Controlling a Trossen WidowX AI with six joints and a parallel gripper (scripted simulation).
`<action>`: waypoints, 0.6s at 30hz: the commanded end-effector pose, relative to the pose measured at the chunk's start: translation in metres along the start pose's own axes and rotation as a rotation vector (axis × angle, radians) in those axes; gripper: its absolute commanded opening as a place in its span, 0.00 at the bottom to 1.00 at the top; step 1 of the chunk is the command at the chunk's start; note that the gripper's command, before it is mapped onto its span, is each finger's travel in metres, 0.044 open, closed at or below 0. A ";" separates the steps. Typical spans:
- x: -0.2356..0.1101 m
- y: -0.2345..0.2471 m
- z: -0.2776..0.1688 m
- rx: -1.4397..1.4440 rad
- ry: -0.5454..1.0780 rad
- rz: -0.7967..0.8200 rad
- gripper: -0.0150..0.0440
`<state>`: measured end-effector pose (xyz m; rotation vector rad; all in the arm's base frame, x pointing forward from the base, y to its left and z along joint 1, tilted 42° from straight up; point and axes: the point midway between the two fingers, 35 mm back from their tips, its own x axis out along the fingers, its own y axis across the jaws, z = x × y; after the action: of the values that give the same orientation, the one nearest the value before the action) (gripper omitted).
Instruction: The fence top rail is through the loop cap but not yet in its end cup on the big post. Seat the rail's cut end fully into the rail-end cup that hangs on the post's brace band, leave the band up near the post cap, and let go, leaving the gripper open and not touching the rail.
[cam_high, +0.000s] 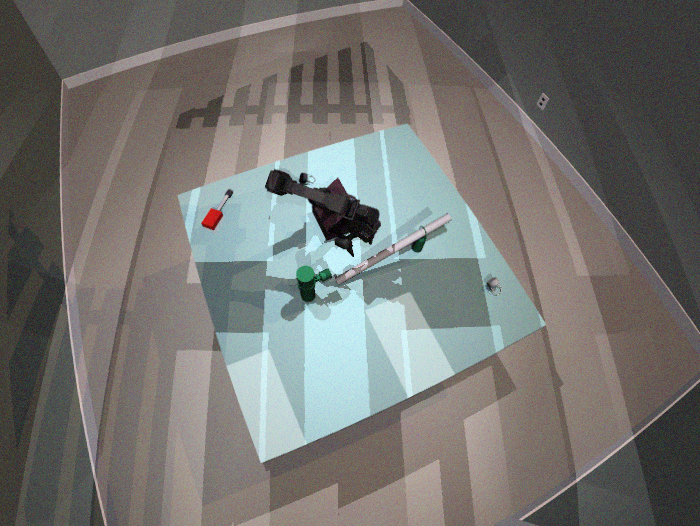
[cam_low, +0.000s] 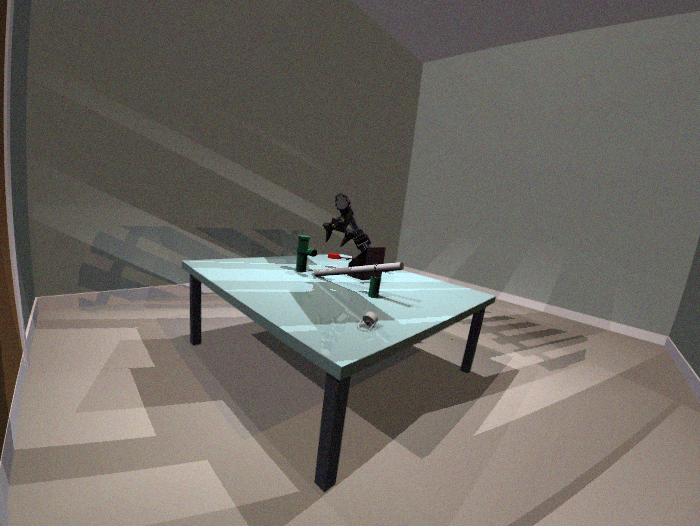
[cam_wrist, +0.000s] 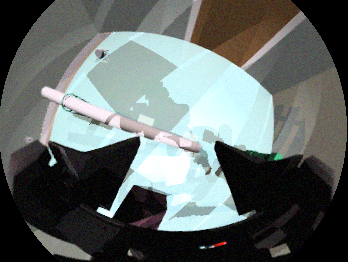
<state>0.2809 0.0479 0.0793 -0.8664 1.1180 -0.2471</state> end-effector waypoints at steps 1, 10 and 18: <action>-0.022 0.012 0.015 0.270 -0.041 -0.028 1.00; -0.021 0.012 0.015 0.284 -0.037 -0.028 1.00; 0.009 0.015 0.015 0.845 0.141 -0.052 1.00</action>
<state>0.2874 0.0647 0.0732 -0.3314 1.0078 -0.6179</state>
